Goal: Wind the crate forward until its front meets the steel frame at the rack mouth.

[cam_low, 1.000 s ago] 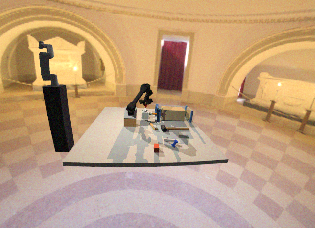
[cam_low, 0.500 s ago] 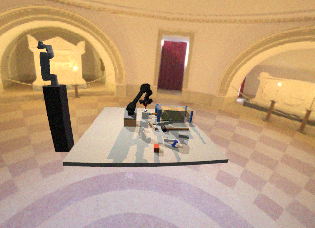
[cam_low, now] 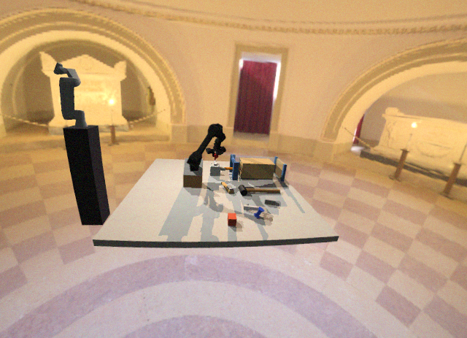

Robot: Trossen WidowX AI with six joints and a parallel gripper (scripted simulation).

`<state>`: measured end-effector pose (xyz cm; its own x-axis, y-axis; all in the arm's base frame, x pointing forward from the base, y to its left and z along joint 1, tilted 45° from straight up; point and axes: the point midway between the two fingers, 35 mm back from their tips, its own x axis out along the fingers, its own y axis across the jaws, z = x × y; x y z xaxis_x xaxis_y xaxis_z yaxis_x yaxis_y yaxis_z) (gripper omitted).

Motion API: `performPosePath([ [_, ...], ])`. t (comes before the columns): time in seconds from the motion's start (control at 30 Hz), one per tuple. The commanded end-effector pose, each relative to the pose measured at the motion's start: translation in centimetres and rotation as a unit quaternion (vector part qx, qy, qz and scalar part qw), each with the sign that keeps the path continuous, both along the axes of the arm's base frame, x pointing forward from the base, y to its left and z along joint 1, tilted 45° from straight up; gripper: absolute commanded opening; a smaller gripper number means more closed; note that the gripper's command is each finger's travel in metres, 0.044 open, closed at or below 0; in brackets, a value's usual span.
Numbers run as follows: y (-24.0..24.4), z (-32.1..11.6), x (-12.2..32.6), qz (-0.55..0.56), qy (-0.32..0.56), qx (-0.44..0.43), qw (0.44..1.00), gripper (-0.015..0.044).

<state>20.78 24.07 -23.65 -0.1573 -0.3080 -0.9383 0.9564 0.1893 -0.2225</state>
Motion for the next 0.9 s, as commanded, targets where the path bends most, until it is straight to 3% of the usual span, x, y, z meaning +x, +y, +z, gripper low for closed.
performPosePath([
  [0.0,-0.30,0.07,-2.82,0.006,0.037,-0.010,0.999,0.0000],
  [0.87,-0.42,0.29,-3.72,0.006,0.037,-0.010,0.999,0.0000],
])
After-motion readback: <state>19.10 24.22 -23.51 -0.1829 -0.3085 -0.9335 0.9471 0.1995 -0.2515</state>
